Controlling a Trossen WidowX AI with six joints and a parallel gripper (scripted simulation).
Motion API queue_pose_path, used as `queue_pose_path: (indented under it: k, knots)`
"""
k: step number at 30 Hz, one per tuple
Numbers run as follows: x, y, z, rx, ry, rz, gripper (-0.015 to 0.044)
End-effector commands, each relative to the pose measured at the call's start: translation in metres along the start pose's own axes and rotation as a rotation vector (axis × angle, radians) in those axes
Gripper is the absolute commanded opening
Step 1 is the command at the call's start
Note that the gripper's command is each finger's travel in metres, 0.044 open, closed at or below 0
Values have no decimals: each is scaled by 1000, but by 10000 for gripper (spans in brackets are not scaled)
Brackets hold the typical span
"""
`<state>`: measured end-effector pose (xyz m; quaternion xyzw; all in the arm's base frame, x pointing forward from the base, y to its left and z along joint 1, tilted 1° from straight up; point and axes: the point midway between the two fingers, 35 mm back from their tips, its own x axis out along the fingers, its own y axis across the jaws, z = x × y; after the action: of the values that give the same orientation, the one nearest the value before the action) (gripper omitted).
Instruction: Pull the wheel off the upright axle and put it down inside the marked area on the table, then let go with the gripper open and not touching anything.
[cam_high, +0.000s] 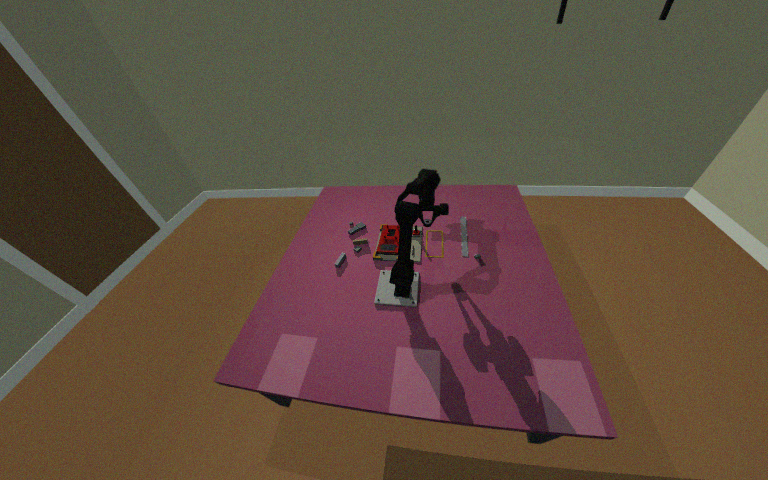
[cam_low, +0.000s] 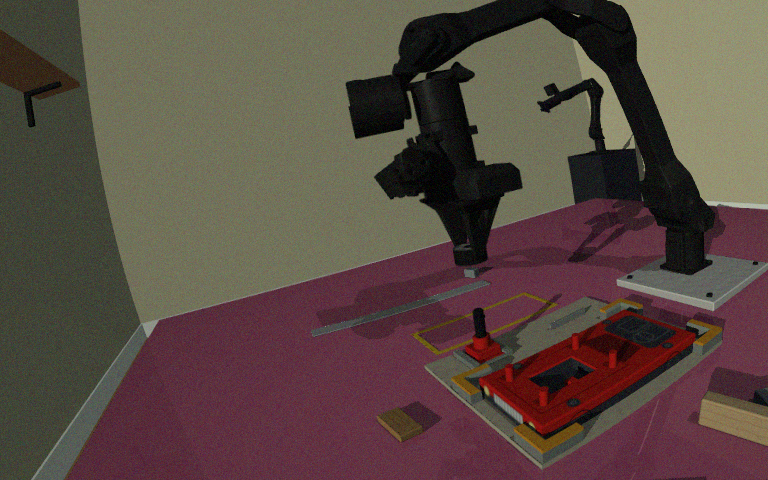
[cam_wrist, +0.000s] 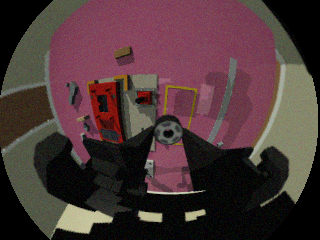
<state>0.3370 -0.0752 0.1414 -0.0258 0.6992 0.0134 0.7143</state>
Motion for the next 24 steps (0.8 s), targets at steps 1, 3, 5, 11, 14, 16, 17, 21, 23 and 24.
queue_pose_path:
  k: [1, 3, 5, 11, 14, 16, 17, 21, 23, 24]
  knots:
    - [-1, -12, -10, -4, 0, -2, 0]
    - [-1, -19, -15, -4, 0, -3, 0]
    - [-2, -26, -20, -3, -1, -4, 0]
    - [-2, -37, -29, -3, -1, -6, 0]
    - [2, -37, -29, -3, -1, -6, 0]
    - [6, -37, -29, -3, -1, -6, 0]
    - [9, -37, -29, -3, -1, -6, 0]
    - [17, -37, -29, -3, -1, -6, 0]
    - [21, -38, -28, -3, -1, -6, 0]
    - [25, -38, -28, -3, -1, -6, 0]
